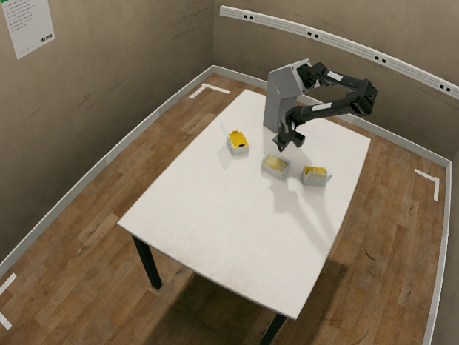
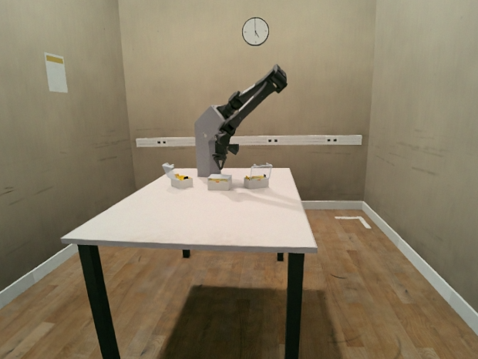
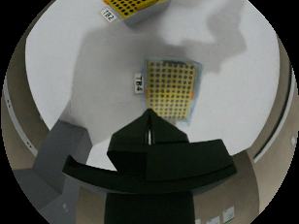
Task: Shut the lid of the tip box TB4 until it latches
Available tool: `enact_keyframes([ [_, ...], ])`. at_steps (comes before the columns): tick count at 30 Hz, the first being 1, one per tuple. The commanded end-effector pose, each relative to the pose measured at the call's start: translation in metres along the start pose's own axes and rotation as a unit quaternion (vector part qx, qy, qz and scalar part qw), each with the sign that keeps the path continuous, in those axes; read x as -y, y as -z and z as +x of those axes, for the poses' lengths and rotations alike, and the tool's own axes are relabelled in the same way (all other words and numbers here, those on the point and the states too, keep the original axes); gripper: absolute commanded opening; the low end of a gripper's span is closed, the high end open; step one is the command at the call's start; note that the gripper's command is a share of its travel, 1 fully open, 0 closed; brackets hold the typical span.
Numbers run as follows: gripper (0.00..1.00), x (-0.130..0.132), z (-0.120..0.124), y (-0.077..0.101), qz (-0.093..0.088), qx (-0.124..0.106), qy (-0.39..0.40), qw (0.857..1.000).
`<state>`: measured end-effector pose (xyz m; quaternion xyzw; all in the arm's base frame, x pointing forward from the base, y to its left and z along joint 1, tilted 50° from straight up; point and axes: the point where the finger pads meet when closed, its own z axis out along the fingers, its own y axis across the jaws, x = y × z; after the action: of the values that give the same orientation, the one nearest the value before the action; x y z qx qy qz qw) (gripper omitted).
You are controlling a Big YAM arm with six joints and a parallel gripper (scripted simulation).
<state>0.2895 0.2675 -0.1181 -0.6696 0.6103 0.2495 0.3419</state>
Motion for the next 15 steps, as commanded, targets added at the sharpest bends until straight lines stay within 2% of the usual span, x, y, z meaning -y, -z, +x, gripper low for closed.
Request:
enact_keyframes([
  [1, 0.00, -0.001, -0.003, -0.009, -0.001, 0.003, -0.002, 1.000],
  [8, 0.00, -0.001, -0.003, -0.018, -0.001, 0.003, -0.002, 1.000],
  [9, 0.00, 0.004, -0.007, -0.017, 0.005, 0.007, 0.002, 1.000],
  [10, 0.00, -0.001, -0.003, -0.021, -0.001, 0.003, -0.002, 1.000],
  [15, 0.00, -0.002, -0.003, -0.026, -0.002, 0.004, -0.002, 1.000],
])
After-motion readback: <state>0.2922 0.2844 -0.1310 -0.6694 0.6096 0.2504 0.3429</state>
